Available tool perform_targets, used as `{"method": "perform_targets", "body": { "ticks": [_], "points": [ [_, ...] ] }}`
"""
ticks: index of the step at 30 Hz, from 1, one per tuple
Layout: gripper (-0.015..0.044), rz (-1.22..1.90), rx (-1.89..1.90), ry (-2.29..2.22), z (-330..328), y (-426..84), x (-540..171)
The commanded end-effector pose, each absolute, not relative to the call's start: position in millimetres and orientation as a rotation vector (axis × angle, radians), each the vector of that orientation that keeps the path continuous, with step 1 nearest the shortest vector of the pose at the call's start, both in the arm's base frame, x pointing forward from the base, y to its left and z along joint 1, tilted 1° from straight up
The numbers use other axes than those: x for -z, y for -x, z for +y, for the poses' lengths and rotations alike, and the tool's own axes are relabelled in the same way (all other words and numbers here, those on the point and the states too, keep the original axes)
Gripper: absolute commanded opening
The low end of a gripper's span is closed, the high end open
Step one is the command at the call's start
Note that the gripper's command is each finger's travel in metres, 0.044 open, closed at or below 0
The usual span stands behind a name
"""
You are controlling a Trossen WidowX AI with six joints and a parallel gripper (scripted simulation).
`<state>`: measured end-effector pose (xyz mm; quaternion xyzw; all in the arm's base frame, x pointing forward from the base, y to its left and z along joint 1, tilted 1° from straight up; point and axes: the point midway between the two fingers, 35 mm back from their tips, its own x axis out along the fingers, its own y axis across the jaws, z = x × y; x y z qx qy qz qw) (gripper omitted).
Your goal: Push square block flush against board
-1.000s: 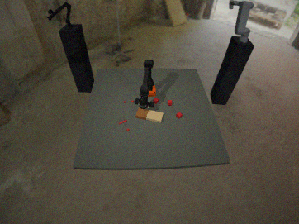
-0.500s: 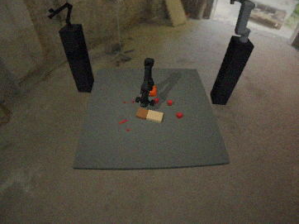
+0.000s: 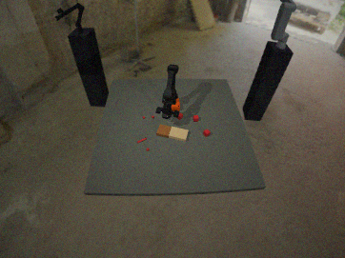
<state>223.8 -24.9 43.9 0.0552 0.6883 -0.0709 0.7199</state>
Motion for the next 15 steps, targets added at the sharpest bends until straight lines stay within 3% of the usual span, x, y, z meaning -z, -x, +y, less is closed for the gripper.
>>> {"method": "perform_targets", "body": {
  "ticks": [1,15],
  "points": [
    [0.0,1.521,0.158,-0.122,-25.0,-224.7,-44.2],
    [0.0,1.518,0.178,-0.119,-45.9,-345.8,-62.3]
  ]
}}
